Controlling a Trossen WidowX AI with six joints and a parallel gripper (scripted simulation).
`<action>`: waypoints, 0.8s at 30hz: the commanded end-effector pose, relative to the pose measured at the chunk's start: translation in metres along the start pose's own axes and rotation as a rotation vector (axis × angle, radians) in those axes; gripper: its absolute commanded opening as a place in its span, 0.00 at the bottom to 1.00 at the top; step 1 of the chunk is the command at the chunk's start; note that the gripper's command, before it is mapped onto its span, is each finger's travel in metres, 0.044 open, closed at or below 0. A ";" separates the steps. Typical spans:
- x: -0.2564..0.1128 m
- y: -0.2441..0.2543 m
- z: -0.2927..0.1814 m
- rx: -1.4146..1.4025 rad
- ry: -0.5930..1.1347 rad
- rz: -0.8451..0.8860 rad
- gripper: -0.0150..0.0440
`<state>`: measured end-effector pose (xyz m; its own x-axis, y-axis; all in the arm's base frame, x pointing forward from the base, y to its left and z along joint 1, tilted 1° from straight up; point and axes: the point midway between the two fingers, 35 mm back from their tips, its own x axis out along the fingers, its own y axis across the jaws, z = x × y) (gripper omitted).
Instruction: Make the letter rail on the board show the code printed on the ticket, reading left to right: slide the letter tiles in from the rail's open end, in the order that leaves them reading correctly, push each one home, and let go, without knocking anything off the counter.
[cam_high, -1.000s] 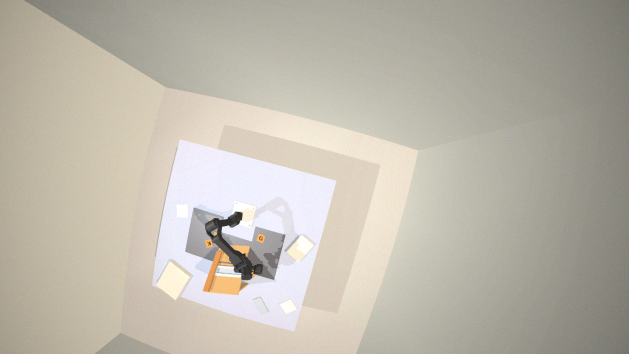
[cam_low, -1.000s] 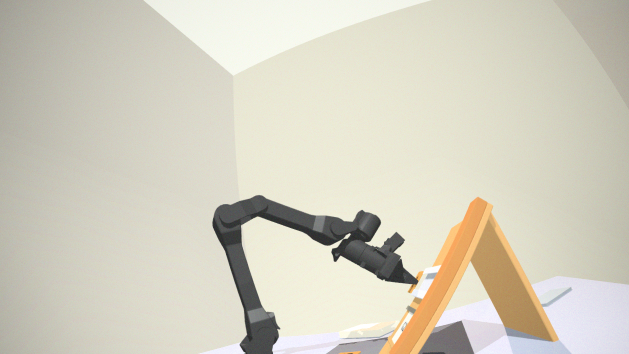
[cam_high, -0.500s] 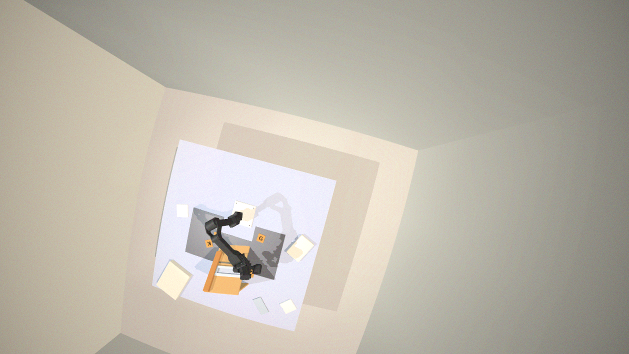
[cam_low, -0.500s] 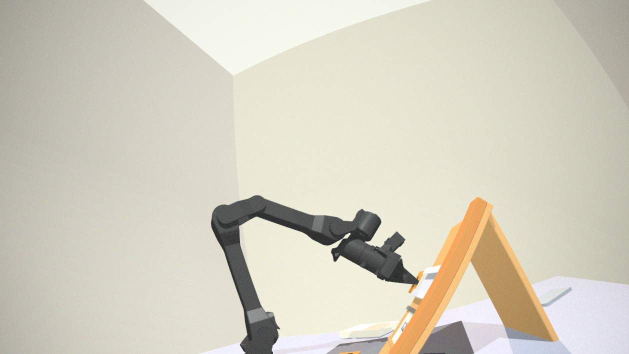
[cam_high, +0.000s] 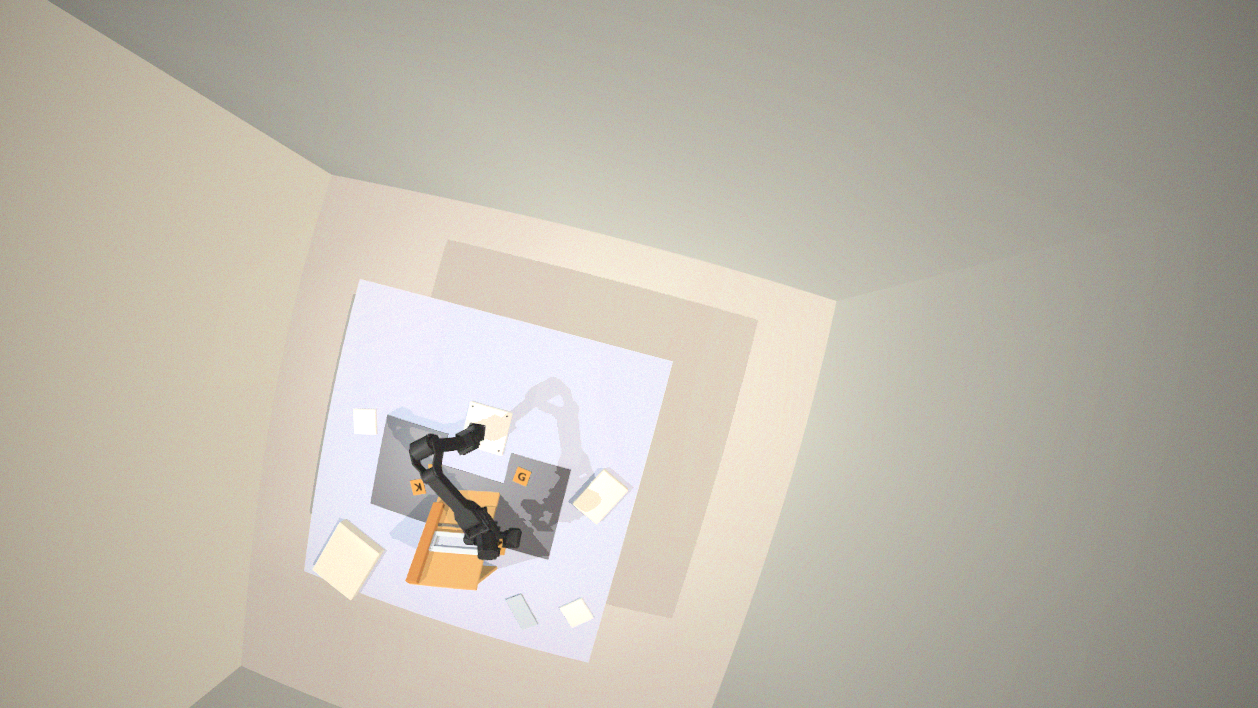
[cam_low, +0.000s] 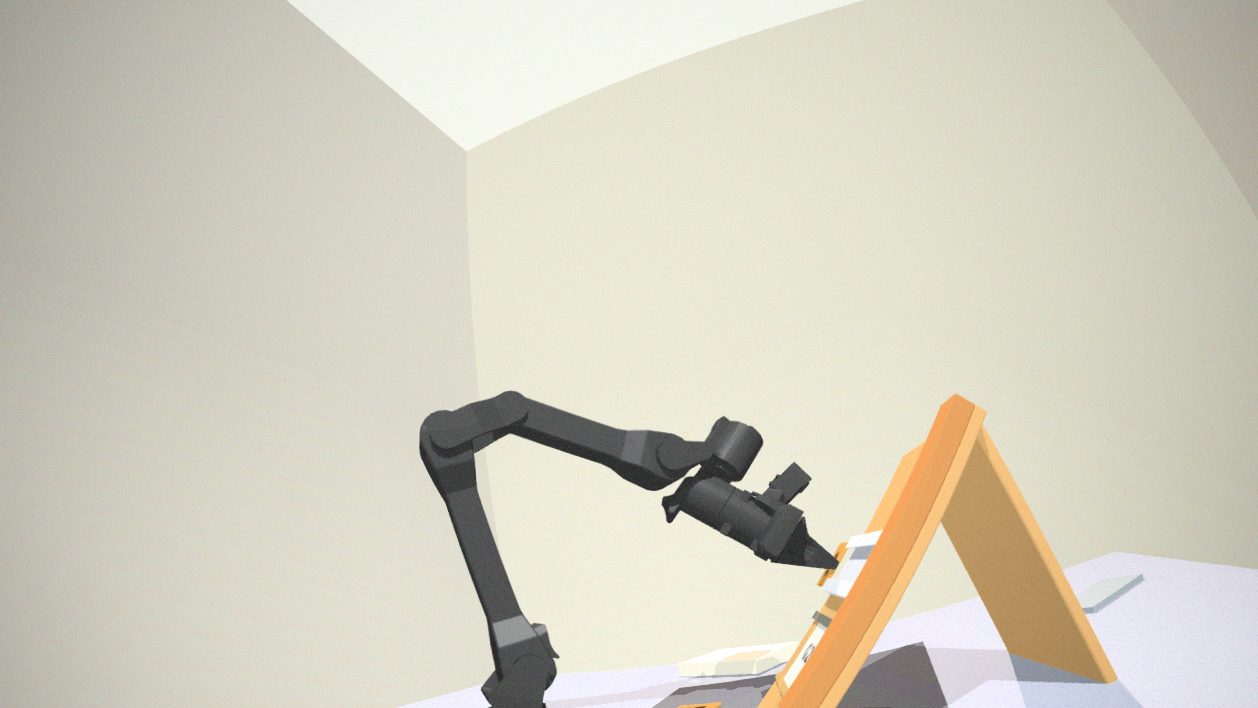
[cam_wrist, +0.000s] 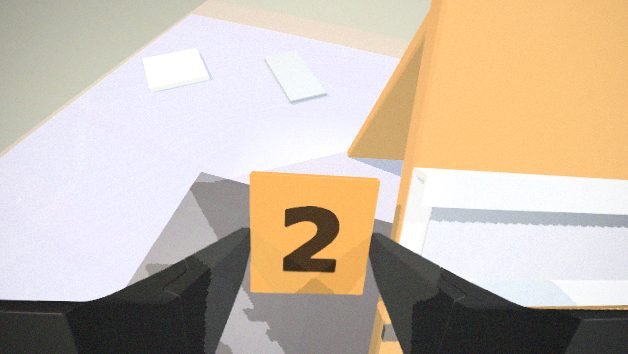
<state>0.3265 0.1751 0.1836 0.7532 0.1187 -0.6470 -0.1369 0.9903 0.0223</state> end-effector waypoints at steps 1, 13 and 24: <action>0.000 -0.002 0.000 -0.002 0.000 0.003 0.25; 0.000 -0.008 0.000 -0.002 -0.001 0.003 0.25; 0.000 -0.013 0.000 -0.003 -0.001 0.003 0.25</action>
<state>0.3283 0.1631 0.1832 0.7531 0.1177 -0.6473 -0.1369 0.9904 0.0208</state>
